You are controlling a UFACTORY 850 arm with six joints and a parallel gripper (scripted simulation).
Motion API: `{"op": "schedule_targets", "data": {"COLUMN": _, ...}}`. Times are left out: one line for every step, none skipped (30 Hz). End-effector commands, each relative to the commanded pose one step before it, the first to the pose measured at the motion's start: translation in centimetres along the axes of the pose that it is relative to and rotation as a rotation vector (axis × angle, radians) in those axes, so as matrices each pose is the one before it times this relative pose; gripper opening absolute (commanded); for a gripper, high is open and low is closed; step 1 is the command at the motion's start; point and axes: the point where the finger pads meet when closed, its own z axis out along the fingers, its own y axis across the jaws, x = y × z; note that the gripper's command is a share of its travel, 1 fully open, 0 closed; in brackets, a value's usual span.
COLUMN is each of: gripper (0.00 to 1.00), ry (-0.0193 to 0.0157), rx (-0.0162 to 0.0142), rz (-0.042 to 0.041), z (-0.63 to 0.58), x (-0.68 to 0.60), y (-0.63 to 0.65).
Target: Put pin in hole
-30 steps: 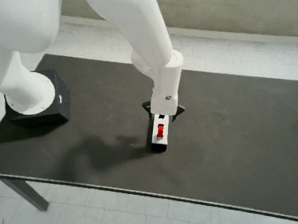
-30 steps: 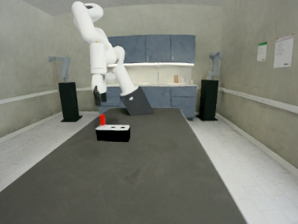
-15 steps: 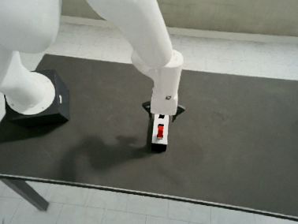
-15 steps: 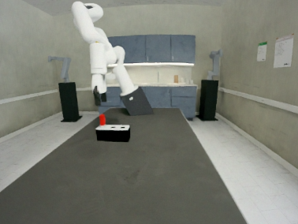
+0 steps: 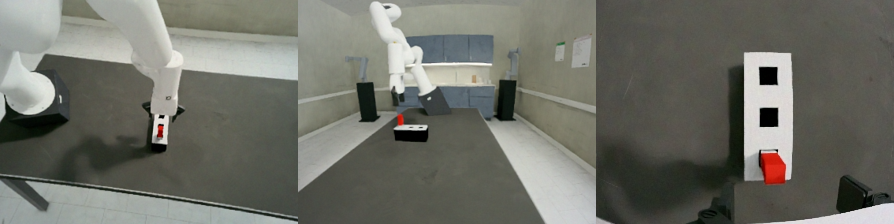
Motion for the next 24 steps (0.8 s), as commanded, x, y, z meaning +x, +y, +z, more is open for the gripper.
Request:
{"op": "schedule_targets", "data": {"gripper": 1.0, "ry": -0.00047, "rx": -0.0002, "rz": -0.00241, "z": 5.188, "x": -0.102, "y": -0.258}}
{"op": "schedule_targets", "data": {"gripper": 1.0, "ry": 0.0, "rx": 0.0, "rz": 0.0, "z": 0.0, "x": 0.0, "y": 0.0}}
{"op": "schedule_targets", "data": {"gripper": 1.0, "ry": 0.0, "rx": 0.0, "rz": 0.0, "z": 0.0, "x": 0.0, "y": 0.0}}
{"op": "schedule_targets", "data": {"gripper": 1.0, "ry": 0.0, "rx": 0.0, "rz": 0.0, "z": 0.0, "x": 0.0, "y": 0.0}}
{"op": "schedule_targets", "data": {"gripper": 1.0, "ry": 0.0, "rx": 0.0, "rz": 0.0, "z": 0.0, "x": 0.0, "y": 0.0}}
{"op": "schedule_targets", "data": {"gripper": 1.0, "ry": 0.0, "rx": 0.0, "rz": 0.0, "z": 0.0, "x": 0.0, "y": 0.0}}
{"op": "schedule_targets", "data": {"gripper": 1.0, "ry": 0.0, "rx": 0.0, "rz": 0.0, "z": 0.0, "x": 0.0, "y": 0.0}}
{"op": "schedule_targets", "data": {"gripper": 1.0, "ry": 0.0, "rx": 0.0, "rz": 0.0, "z": 0.0, "x": 0.0, "y": 0.0}}
{"op": "schedule_targets", "data": {"gripper": 1.0, "ry": 0.0, "rx": 0.0, "rz": 0.0, "z": 0.0, "x": 0.0, "y": 0.0}}
{"op": "schedule_targets", "data": {"gripper": 1.0, "ry": 0.0, "rx": 0.0, "rz": 0.0, "z": 0.0, "x": 0.0, "y": 0.0}}
{"op": "schedule_targets", "data": {"gripper": 1.0, "ry": 0.0, "rx": 0.0, "rz": 0.0, "z": 0.0, "x": 0.0, "y": 0.0}}
{"op": "schedule_targets", "data": {"gripper": 1.0, "ry": 0.0, "rx": 0.0, "rz": 0.0, "z": 0.0, "x": 0.0, "y": 0.0}}
{"op": "schedule_targets", "data": {"gripper": 1.0, "ry": 0.0, "rx": 0.0, "rz": 0.0, "z": 0.0, "x": 0.0, "y": 0.0}}
{"op": "schedule_targets", "data": {"gripper": 1.0, "ry": 0.0, "rx": 0.0, "rz": 0.0, "z": 0.0, "x": 0.0, "y": 0.0}}
{"op": "schedule_targets", "data": {"gripper": 1.0, "ry": 0.0, "rx": 0.0, "rz": 0.0, "z": 0.0, "x": 0.0, "y": 0.0}}
{"op": "schedule_targets", "data": {"gripper": 1.0, "ry": 0.00118, "rx": 0.00144, "rz": 0.00033, "z": 4.05, "x": 0.011, "y": -0.008}}
{"op": "schedule_targets", "data": {"gripper": 1.0, "ry": 0.0, "rx": 0.0, "rz": 0.0, "z": 0.0, "x": 0.0, "y": 0.0}}
{"op": "schedule_targets", "data": {"gripper": 1.0, "ry": 0.0, "rx": 0.0, "rz": 0.0, "z": 0.0, "x": 0.0, "y": 0.0}}
{"op": "schedule_targets", "data": {"gripper": 1.0, "ry": 0.0, "rx": 0.0, "rz": 0.0, "z": 0.0, "x": 0.0, "y": 0.0}}
{"op": "schedule_targets", "data": {"gripper": 1.0, "ry": 0.0, "rx": 0.0, "rz": 0.0, "z": 0.0, "x": 0.0, "y": 0.0}}
{"op": "schedule_targets", "data": {"gripper": 1.0, "ry": 0.0, "rx": 0.0, "rz": 0.0, "z": 0.0, "x": 0.0, "y": 0.0}}
{"op": "schedule_targets", "data": {"gripper": 1.0, "ry": 0.0, "rx": 0.0, "rz": 0.0, "z": 0.0, "x": 0.0, "y": 0.0}}
{"op": "schedule_targets", "data": {"gripper": 1.0, "ry": 0.0, "rx": 0.0, "rz": 0.0, "z": 0.0, "x": 0.0, "y": 0.0}}
{"op": "schedule_targets", "data": {"gripper": 1.0, "ry": 0.0, "rx": 0.0, "rz": 0.0, "z": 0.0, "x": 0.0, "y": 0.0}}
